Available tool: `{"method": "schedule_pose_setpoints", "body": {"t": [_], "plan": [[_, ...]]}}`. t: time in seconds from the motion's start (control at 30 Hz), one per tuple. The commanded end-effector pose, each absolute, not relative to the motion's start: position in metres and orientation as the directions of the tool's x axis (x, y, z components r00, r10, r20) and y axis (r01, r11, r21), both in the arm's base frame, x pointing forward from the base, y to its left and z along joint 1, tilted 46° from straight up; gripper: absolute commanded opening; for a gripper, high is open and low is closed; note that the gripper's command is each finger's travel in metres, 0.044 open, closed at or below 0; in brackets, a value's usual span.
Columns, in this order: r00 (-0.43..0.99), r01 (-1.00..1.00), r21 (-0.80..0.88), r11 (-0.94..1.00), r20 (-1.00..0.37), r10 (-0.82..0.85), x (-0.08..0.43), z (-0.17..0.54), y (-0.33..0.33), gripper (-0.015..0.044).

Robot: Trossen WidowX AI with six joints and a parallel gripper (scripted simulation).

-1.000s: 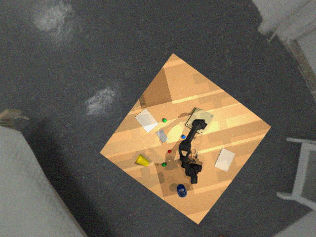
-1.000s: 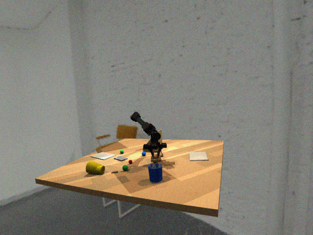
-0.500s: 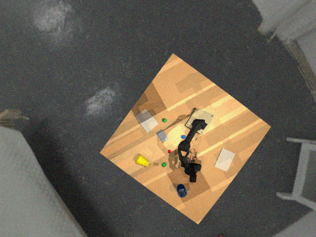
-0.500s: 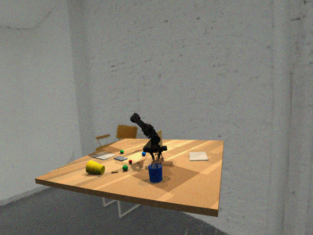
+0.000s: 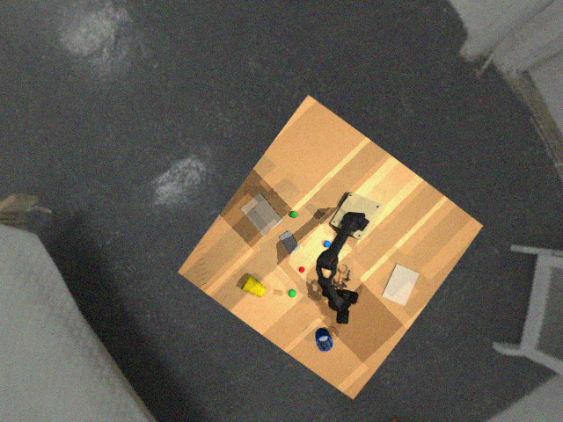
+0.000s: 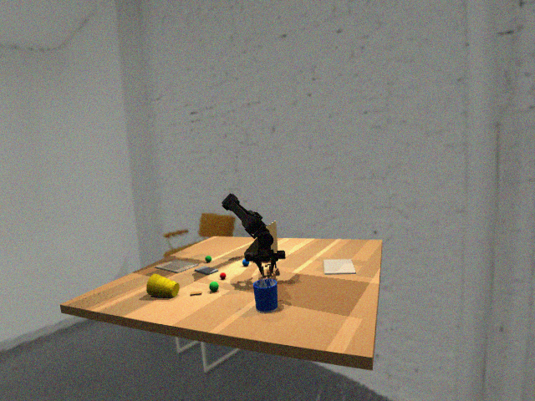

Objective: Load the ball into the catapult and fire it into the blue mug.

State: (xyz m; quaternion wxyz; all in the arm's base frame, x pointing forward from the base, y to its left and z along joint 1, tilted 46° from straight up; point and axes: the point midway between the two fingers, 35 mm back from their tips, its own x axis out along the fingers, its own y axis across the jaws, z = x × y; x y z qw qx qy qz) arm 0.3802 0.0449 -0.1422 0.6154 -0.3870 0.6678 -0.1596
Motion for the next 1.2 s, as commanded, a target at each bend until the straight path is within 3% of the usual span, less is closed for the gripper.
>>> {"method": "schedule_pose_setpoints", "body": {"t": [0.0, 0.43, 0.63, 1.0, 1.17], "plan": [[0.056, -0.321, -0.689, 0.650, -0.699, -0.713, 0.380, -0.142, 0.046, 0.0105], [0.057, -0.322, -0.687, 0.652, -0.701, -0.711, 0.381, -0.126, 0.064, 0.0440], [0.057, -0.323, -0.685, 0.652, -0.702, -0.710, 0.373, -0.072, 0.118, 0.0440], [0.065, -0.326, -0.689, 0.648, -0.700, -0.712, 0.372, -0.078, 0.112, 0.0440], [0.065, -0.326, -0.690, 0.646, -0.698, -0.713, 0.375, -0.109, 0.080, 0.0440]]}}
